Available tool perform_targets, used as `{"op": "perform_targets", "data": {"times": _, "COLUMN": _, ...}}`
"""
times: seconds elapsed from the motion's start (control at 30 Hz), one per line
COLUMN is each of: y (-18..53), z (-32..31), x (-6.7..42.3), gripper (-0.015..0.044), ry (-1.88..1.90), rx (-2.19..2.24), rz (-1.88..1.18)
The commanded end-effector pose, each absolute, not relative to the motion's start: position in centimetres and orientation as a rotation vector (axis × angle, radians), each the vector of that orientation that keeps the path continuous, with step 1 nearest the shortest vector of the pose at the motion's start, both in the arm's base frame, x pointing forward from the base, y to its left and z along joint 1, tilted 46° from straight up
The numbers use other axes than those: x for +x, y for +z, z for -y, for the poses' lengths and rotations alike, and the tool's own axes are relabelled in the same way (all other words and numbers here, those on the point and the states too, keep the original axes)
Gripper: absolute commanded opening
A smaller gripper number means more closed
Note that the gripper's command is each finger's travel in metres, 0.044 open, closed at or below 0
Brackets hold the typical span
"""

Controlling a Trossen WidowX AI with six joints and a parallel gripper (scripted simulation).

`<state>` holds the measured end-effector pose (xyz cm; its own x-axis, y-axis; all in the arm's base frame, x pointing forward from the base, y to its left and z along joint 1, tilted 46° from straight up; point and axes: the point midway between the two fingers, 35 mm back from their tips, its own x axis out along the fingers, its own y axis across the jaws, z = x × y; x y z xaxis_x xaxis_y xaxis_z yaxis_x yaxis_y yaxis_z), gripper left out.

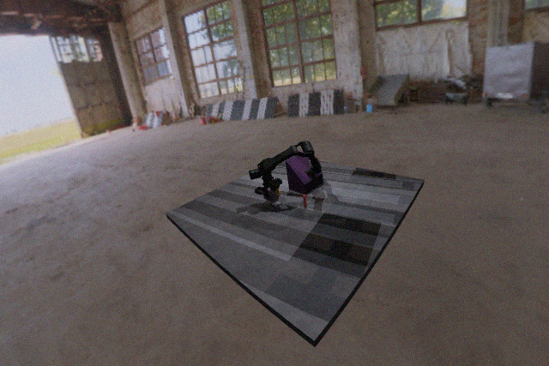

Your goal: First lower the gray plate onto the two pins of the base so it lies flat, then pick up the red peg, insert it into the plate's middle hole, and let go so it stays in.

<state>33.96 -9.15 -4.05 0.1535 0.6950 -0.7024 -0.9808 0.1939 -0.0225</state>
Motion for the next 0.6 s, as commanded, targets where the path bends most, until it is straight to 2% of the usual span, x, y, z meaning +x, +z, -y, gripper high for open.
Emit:
{"op": "perform_targets", "data": {"times": 0.0, "y": -4.22, "z": 9.14, "x": 33.84, "gripper": 0.0000, "ry": 1.296, "rx": -0.556, "rz": -0.637}}
{"op": "perform_targets", "data": {"times": 0.57, "y": -4.54, "z": 8.97, "x": 33.80, "gripper": 0.0000, "ry": 1.296, "rx": -0.556, "rz": -0.637}}
